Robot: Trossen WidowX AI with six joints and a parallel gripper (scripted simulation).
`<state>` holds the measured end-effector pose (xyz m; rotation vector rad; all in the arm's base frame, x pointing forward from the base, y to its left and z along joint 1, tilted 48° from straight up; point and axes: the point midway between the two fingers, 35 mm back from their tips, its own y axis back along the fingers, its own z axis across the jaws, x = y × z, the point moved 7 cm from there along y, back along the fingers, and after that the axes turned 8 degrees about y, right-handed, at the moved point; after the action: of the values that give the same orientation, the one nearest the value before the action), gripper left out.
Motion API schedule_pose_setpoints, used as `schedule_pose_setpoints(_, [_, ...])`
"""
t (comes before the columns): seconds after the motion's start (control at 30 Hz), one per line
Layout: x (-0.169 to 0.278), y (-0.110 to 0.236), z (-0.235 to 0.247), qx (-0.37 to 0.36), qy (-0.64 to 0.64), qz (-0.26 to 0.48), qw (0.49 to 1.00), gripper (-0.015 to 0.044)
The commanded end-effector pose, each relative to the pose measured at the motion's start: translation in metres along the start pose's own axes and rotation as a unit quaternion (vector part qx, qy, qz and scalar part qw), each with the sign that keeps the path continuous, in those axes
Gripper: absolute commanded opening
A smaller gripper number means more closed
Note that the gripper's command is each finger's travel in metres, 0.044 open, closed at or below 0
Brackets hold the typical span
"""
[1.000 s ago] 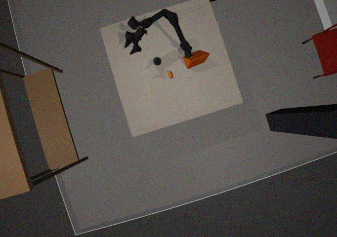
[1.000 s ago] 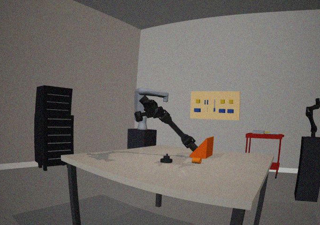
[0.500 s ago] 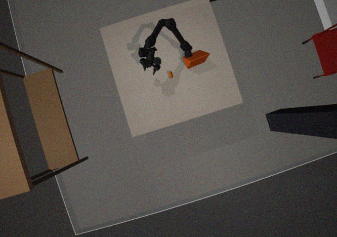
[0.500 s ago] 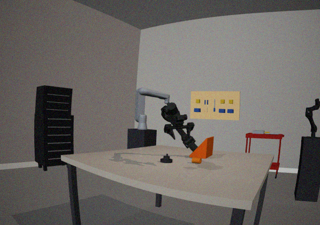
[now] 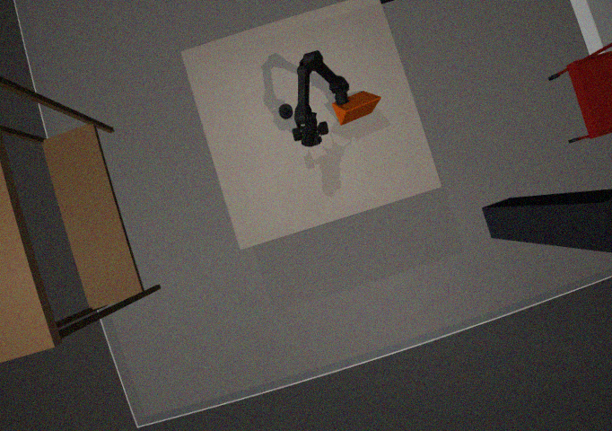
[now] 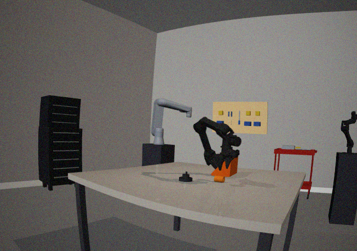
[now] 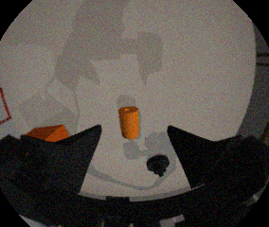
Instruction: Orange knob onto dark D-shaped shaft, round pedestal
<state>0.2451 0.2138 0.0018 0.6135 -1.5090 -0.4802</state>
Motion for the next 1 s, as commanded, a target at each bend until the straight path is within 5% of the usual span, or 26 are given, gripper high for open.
schedule_pose_setpoints(0.0, [0.003,-0.008,0.013,-0.003,0.043,0.058,0.997,0.044])
schedule_pose_setpoints(0.97, [0.001,-0.051,0.012,-0.002,0.043,0.058,0.997,0.044])
